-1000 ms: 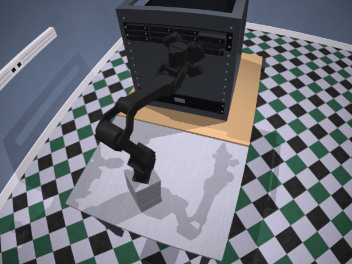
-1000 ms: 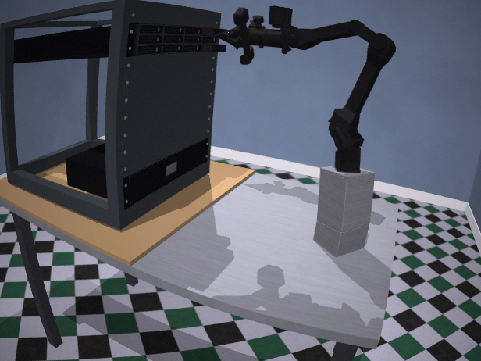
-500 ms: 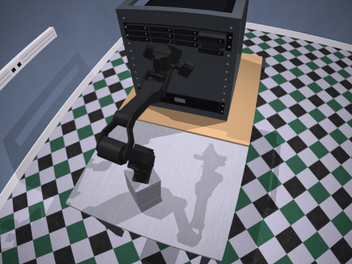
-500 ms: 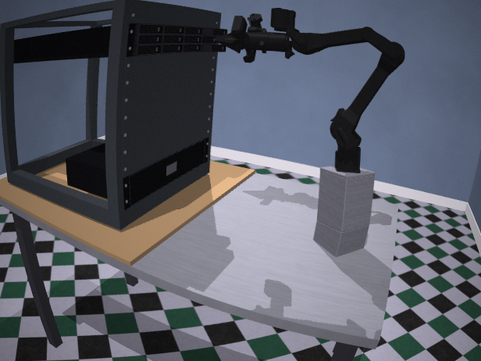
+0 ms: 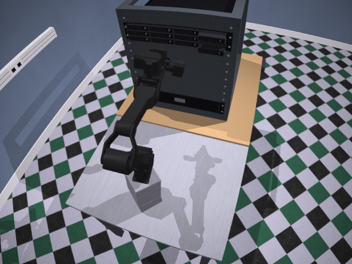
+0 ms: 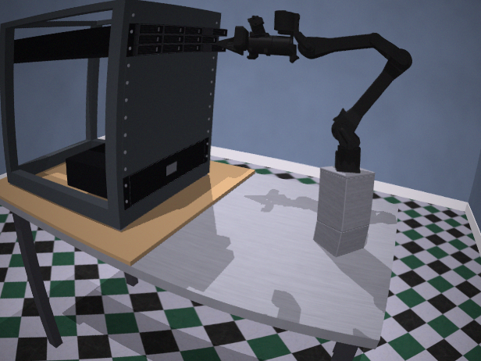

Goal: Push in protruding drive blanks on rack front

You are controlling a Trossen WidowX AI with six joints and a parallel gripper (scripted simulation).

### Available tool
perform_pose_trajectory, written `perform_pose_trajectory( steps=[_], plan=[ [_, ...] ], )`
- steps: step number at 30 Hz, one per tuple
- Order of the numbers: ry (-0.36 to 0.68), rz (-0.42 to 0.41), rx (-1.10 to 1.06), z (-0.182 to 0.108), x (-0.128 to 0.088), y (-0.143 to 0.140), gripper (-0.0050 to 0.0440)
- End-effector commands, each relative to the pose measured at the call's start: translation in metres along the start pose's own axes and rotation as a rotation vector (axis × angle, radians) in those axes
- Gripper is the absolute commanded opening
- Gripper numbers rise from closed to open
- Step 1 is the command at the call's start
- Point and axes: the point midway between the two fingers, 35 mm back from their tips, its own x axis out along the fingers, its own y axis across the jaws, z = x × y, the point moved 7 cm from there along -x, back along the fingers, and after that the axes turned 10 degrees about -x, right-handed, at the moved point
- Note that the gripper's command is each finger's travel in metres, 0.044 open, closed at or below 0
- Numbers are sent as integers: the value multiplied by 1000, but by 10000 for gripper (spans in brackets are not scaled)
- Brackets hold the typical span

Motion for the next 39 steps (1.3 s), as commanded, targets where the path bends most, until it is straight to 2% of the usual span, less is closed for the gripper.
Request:
perform_pose_trajectory(
  steps=[1,24,39],
  plan=[
    [-4,-5,-69,-2,-6,6,-50],
    [-1,-3,-117,-2,-8,7,-50],
    [11,-19,-299,3,-12,-8,-50]
  ],
)
